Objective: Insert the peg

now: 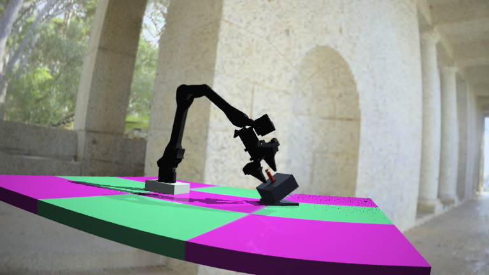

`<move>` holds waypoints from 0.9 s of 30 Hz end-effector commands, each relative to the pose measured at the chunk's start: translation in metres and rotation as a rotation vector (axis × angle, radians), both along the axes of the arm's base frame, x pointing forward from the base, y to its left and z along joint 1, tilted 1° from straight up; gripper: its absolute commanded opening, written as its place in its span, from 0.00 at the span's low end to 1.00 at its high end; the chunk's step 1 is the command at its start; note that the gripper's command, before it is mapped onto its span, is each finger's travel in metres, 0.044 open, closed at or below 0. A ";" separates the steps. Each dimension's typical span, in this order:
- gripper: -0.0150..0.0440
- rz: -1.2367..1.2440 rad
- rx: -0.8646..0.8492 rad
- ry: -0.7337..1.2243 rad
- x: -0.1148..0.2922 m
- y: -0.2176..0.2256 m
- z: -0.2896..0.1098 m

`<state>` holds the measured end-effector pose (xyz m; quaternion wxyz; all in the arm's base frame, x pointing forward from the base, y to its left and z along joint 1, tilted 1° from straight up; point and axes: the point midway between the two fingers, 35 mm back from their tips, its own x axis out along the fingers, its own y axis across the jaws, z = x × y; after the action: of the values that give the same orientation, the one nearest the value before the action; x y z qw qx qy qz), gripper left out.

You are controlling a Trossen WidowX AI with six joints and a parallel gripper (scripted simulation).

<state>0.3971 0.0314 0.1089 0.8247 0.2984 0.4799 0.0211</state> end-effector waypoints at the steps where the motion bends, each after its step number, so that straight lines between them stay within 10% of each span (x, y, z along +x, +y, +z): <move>1: 1.00 0.005 -0.001 -0.009 -0.002 -0.002 0.008; 27: 1.00 -0.004 -0.006 0.001 -0.029 -0.023 0.049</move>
<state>0.3692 0.0096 0.1504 0.8228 0.2987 0.4833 0.0129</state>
